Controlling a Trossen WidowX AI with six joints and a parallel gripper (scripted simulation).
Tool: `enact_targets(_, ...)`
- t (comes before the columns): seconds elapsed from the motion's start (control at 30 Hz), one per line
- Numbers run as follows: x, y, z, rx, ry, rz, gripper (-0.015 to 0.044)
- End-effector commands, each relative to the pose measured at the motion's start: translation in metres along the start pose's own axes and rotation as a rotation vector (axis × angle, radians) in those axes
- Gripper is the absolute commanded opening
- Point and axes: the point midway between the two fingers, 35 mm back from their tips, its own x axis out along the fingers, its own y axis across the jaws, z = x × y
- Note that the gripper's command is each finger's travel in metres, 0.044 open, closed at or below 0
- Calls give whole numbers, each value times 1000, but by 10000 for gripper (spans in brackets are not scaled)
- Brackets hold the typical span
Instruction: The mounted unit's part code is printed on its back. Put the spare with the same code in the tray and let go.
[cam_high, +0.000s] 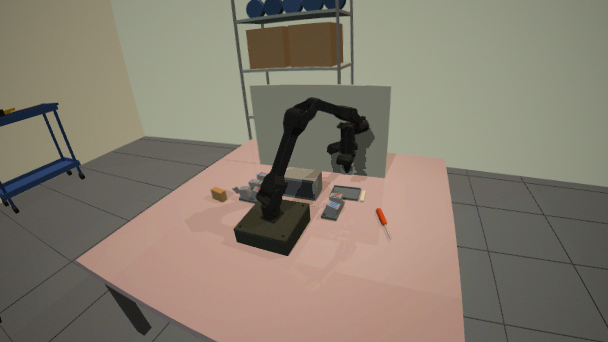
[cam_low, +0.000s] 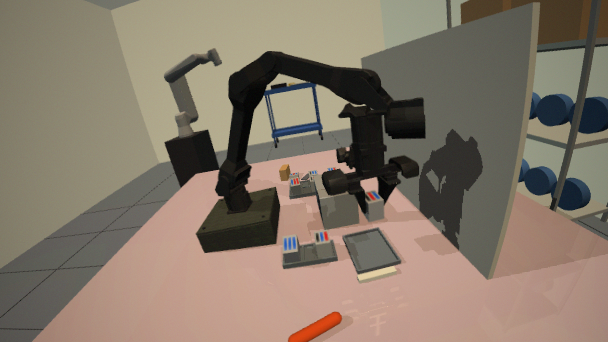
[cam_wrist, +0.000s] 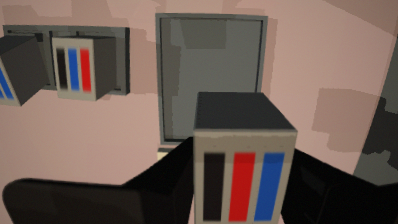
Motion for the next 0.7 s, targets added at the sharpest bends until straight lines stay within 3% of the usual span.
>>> enact_targets(0.0,5,1,1,-3,-2,6,0)
enact_targets(0.67,24,2,0,-3,-2,6,0)
